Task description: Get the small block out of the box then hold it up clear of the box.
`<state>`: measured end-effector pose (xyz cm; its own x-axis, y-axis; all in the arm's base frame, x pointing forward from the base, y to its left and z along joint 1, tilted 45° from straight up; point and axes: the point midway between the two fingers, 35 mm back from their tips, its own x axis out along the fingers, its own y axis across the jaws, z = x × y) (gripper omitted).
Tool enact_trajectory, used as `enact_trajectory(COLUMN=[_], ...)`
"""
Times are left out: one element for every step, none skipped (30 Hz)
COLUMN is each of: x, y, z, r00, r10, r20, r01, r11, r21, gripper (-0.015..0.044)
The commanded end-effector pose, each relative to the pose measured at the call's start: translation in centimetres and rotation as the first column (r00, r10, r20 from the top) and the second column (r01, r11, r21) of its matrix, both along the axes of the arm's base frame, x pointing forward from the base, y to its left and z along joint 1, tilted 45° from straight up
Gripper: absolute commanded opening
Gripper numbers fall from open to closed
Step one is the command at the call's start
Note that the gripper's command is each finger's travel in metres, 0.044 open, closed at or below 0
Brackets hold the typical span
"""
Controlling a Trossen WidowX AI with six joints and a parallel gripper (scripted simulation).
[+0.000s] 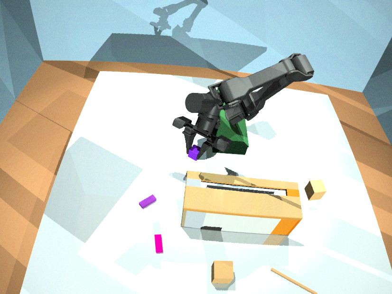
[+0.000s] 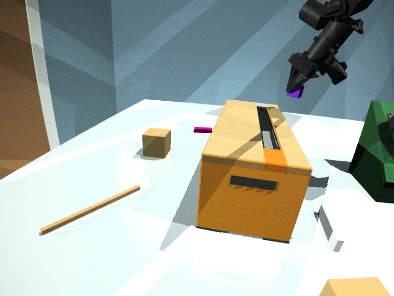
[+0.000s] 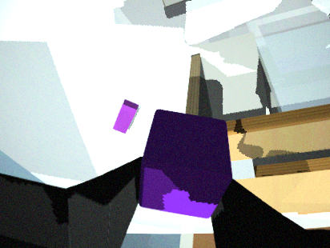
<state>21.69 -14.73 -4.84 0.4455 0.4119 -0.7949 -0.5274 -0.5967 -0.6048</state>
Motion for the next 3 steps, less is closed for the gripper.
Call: enact_trajectory(x=[-0.04, -0.04, -0.04], y=[-0.05, -0.05, -0.05], z=[-0.01, -0.01, -0.01], r00=[1.0, 1.0, 1.0], r10=[-0.006, -0.006, -0.006], r20=[-0.005, -0.005, -0.005], r01=[0.006, 0.006, 0.006], r11=[1.0, 1.0, 1.0], r21=[0.001, 0.001, 0.001], gripper=[0.0, 0.0, 0.0])
